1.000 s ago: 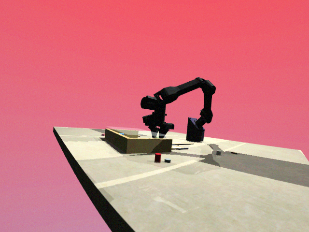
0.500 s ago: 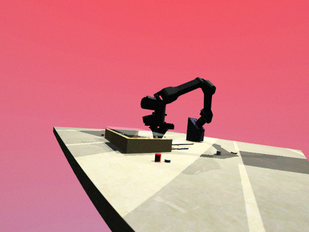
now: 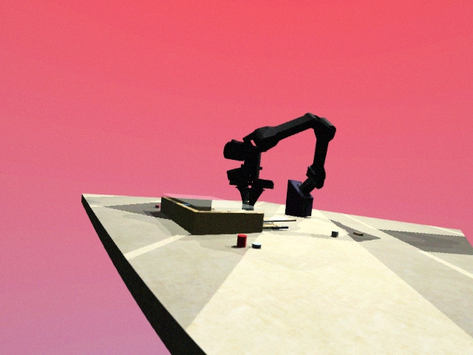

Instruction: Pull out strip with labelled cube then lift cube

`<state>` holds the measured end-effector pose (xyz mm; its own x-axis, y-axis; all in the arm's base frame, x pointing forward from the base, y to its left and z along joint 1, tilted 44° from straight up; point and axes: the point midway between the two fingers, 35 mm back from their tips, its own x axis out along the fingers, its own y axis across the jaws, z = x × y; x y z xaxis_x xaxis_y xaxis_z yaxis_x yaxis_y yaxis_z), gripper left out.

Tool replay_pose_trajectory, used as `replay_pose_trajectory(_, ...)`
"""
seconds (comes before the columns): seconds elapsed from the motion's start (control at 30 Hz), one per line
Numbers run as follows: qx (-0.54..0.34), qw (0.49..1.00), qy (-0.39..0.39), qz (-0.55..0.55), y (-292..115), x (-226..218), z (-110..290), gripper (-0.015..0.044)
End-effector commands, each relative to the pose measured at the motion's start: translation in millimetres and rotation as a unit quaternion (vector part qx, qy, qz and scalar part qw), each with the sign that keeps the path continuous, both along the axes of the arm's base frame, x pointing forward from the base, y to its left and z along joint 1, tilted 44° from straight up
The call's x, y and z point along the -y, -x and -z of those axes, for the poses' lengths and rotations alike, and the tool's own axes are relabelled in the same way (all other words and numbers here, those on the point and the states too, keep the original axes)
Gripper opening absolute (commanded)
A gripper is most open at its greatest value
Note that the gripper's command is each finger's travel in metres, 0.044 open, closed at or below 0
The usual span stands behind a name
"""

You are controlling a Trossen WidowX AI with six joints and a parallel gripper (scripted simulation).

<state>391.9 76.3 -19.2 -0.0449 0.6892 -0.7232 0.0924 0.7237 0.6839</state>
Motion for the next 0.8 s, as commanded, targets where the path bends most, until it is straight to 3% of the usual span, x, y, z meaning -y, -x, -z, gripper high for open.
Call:
replay_pose_trajectory(0.0,-0.003,1.0,0.001,-0.002,19.3,9.5,-5.8,0.0)
replay_pose_trajectory(0.77,-0.006,1.0,0.002,-0.002,82.6,19.6,-5.0,0.0)
